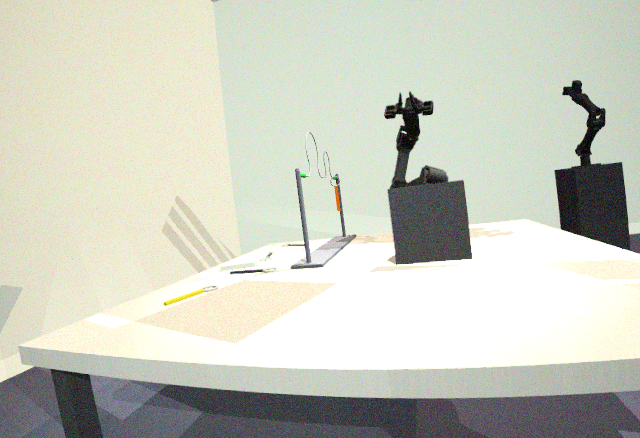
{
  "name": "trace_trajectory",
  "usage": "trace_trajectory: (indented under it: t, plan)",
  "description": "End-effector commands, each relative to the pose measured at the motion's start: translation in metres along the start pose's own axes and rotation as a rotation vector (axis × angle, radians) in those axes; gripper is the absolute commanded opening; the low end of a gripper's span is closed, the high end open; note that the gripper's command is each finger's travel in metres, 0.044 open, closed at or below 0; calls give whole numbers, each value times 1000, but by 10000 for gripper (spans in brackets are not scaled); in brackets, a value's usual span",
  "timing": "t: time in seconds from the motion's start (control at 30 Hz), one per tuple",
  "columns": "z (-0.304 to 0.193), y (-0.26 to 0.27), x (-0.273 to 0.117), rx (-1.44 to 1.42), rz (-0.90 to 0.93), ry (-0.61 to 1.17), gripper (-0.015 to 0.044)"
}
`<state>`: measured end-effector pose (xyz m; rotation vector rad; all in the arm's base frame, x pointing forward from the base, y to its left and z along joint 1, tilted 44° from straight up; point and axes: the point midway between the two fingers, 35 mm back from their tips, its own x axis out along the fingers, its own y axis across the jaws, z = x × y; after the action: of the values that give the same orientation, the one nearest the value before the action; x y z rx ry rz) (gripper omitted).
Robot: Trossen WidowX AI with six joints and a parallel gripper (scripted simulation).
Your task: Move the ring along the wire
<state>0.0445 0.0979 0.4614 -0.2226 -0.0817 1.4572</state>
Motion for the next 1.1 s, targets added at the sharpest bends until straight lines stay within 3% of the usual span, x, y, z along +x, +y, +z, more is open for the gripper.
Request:
trace_trajectory:
  t: [0.0, 0.53, 1.07]
  plan:
    - [8, 1, 8, -13, -60, 10, 160]
    - [31, -25, 49, -50, -348, 59, 160]
    - [37, -98, 78, -102, -636, 117, 160]
